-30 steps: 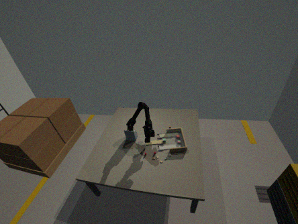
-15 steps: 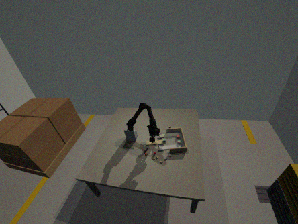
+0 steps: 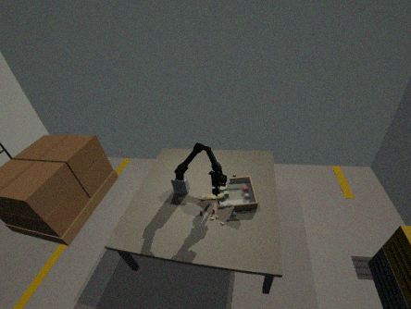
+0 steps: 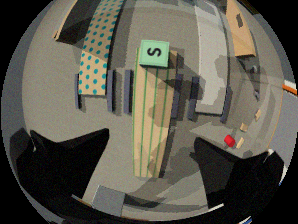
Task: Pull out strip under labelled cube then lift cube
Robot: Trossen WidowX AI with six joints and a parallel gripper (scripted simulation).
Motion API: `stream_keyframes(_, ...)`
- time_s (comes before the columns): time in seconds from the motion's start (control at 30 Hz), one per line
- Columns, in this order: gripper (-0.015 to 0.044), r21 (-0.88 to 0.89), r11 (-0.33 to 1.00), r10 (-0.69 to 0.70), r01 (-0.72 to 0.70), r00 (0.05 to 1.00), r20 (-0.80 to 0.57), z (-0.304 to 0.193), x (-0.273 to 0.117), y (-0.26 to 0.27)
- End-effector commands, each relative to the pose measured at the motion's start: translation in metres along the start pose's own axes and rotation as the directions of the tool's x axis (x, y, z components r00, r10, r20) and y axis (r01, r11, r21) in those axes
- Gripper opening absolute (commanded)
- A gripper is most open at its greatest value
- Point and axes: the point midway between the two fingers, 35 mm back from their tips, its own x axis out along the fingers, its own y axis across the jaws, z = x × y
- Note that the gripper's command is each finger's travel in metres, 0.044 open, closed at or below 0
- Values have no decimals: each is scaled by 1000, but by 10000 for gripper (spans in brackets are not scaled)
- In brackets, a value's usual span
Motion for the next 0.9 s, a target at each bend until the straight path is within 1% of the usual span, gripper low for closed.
stream_keyframes(0.0,440,2,1000,8,-8,1000,0,15,-1,2)
stream_keyframes(0.7,440,-1,1000,8,-8,1000,4,85,-7,8)
stream_keyframes(0.87,309,-1,1000,8,-8,1000,4,86,-1,8)
